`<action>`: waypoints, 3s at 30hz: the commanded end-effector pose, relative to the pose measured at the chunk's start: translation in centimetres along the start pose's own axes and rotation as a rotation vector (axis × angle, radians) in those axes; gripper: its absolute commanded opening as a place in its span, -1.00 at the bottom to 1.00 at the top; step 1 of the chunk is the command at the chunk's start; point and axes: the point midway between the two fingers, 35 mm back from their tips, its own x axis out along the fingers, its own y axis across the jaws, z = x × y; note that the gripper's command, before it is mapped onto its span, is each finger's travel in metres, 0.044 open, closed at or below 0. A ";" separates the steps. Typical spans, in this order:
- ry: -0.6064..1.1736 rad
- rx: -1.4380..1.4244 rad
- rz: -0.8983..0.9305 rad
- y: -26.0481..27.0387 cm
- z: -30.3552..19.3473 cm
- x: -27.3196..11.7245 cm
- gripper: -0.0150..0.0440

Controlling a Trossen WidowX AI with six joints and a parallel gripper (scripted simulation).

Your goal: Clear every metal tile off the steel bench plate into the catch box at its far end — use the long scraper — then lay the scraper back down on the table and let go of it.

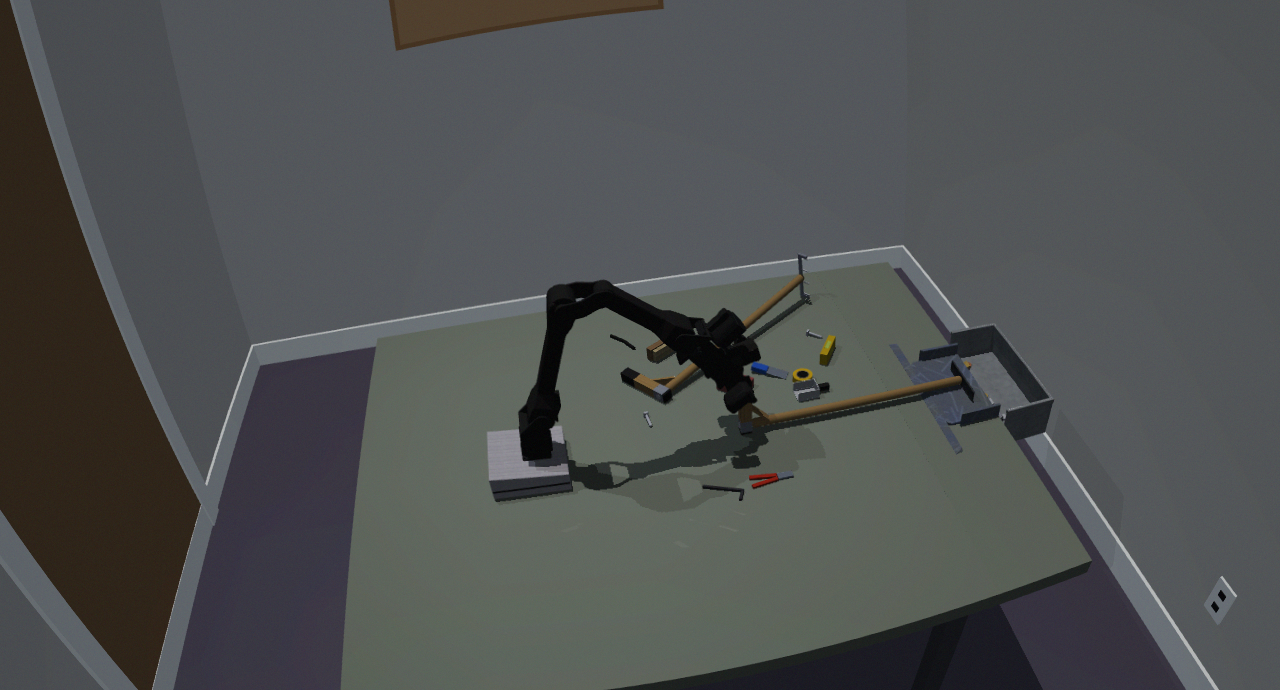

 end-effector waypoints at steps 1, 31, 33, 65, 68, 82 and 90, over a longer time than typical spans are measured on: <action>-0.017 0.004 -0.003 0.0 1.0 0.1 -0.49; -0.019 0.004 -0.003 0.1 3.9 2.7 -0.49; -0.020 0.004 -0.003 0.1 4.0 2.9 -0.49; -0.012 0.001 -0.001 0.2 2.4 1.0 -0.49; -0.012 0.001 -0.001 0.2 2.2 0.7 -0.49; -0.013 0.002 -0.001 0.2 1.1 -0.7 -0.49; -0.013 0.002 -0.001 0.2 0.5 -1.5 -0.49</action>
